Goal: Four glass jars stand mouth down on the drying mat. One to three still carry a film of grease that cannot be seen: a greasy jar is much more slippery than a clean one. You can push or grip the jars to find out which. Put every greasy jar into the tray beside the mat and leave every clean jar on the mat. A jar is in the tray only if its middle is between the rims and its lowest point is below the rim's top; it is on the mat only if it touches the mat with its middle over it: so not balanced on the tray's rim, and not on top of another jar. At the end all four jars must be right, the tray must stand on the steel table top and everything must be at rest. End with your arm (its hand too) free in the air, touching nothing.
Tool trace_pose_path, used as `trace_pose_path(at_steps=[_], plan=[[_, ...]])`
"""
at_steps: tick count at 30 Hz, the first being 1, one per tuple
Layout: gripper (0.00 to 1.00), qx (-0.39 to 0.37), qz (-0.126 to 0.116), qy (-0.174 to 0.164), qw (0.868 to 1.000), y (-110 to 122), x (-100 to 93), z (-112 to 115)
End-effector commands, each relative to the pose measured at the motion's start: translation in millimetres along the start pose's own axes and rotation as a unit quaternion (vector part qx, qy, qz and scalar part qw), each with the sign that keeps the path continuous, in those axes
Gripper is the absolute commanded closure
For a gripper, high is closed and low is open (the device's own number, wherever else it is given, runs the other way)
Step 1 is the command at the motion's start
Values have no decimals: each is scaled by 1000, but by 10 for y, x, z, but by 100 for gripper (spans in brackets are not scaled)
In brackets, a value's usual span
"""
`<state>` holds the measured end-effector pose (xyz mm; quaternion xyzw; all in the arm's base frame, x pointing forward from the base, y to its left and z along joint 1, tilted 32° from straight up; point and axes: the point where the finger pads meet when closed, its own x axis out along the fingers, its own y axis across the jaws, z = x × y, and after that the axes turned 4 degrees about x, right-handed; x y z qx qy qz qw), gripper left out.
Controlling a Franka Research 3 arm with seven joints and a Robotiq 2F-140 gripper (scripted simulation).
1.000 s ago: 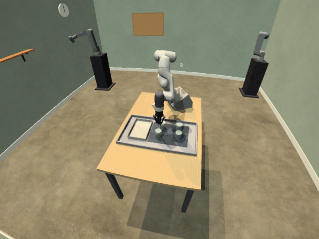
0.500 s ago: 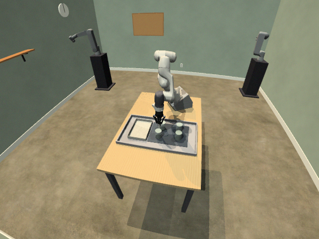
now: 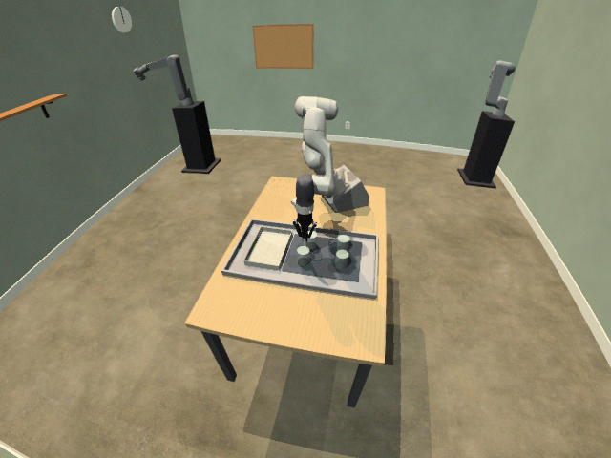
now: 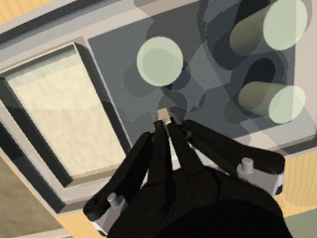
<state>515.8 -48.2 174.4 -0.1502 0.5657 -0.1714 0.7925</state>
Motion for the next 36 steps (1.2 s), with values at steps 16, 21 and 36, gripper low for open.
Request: trace_pose_path(at_steps=[16, 21, 36], plan=[[100, -1, 1, 2, 1000, 14, 4, 13], [100, -1, 1, 2, 1000, 15, 4, 20], [100, -1, 1, 2, 1000, 16, 4, 37]])
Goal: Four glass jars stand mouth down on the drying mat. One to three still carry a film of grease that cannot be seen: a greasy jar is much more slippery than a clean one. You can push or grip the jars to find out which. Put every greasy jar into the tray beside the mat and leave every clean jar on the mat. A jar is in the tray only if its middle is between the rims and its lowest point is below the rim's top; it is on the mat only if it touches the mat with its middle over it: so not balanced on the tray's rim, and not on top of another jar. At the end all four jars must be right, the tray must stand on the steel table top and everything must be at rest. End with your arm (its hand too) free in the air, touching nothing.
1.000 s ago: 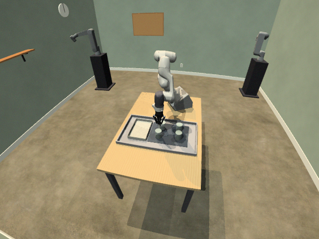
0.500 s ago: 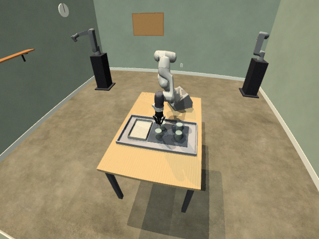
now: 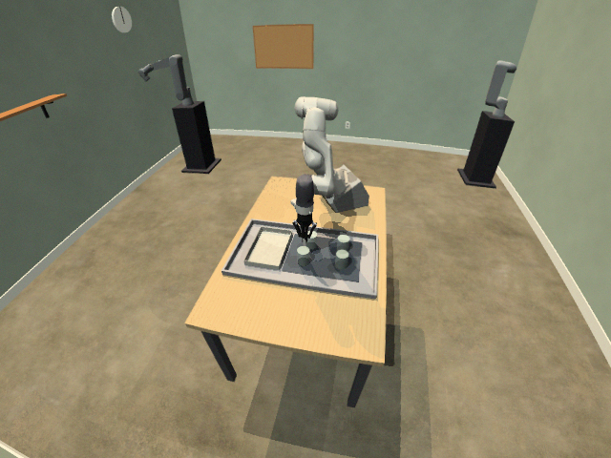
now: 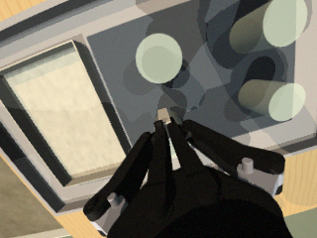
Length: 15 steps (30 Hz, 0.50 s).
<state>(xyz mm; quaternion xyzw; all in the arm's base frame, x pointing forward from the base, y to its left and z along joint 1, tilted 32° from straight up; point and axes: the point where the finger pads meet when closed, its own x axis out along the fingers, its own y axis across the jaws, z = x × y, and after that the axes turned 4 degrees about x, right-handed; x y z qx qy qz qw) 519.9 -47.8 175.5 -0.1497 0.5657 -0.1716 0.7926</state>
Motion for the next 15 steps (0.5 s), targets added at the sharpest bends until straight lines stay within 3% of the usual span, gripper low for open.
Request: trace_pose_path(at_steps=[1, 15], plan=[[100, -1, 1, 2, 1000, 13, 4, -4], [100, -1, 1, 2, 1000, 14, 4, 12]])
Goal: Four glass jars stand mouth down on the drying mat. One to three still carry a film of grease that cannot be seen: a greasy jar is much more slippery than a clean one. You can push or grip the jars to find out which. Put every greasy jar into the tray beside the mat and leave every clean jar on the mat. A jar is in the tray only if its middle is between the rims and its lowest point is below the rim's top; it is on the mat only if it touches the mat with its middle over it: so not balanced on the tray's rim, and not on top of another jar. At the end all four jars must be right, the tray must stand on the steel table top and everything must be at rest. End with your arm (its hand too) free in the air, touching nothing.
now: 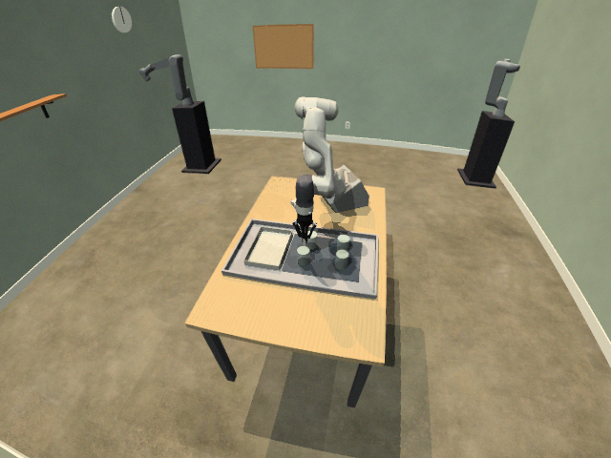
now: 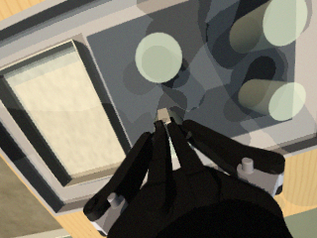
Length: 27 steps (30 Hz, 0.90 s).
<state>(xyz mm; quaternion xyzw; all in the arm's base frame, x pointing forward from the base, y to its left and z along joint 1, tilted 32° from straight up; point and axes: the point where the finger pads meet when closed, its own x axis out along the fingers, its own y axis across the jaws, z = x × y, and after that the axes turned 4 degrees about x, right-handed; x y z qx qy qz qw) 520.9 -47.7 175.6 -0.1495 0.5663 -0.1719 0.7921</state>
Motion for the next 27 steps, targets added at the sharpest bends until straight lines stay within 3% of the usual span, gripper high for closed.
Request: trace_pose_path(at_steps=[1, 27], plan=[[100, -1, 1, 1, 1000, 13, 1, 3], [100, -1, 1, 1, 1000, 15, -23, 35]])
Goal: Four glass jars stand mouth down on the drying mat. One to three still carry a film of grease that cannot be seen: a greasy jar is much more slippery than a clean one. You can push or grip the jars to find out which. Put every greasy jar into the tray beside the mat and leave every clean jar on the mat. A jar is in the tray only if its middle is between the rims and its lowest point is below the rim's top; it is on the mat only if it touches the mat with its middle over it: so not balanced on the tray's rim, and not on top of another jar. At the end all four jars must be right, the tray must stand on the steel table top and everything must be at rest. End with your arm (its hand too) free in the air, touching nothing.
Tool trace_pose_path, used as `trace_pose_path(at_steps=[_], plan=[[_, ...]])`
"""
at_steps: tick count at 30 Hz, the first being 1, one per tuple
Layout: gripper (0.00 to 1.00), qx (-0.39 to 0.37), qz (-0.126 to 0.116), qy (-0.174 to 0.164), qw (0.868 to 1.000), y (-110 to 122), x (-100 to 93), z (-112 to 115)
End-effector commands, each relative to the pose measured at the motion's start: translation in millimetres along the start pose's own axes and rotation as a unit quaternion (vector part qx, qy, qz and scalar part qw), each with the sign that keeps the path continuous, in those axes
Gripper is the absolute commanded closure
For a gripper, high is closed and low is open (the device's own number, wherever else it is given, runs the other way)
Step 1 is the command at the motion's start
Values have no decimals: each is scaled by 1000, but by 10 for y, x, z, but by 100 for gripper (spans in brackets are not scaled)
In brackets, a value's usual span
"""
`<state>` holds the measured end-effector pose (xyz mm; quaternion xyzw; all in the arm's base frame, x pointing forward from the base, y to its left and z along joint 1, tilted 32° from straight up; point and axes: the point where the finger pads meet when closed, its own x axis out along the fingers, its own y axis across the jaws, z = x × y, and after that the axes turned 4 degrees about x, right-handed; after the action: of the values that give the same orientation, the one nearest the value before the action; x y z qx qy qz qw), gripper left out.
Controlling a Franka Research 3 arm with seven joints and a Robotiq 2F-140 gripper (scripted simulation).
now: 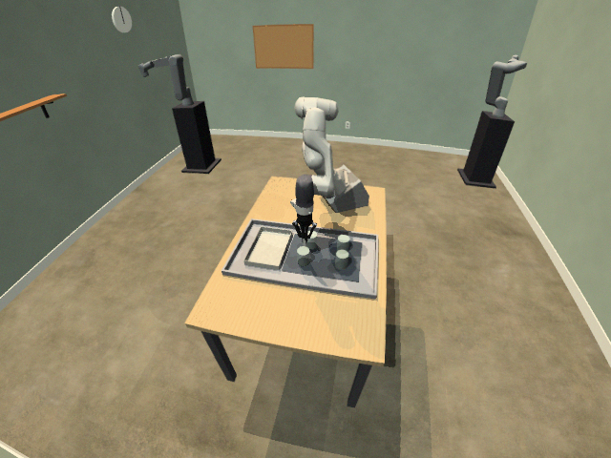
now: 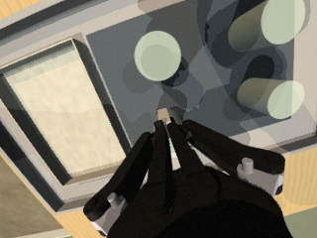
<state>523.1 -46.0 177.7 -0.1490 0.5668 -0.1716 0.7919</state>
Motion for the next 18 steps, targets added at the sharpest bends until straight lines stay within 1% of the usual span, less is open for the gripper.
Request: trace_pose_path(at_steps=[1, 18], plan=[[100, -2, 0, 0, 1000, 7, -4, 7], [100, -2, 0, 0, 1000, 8, -20, 27]])
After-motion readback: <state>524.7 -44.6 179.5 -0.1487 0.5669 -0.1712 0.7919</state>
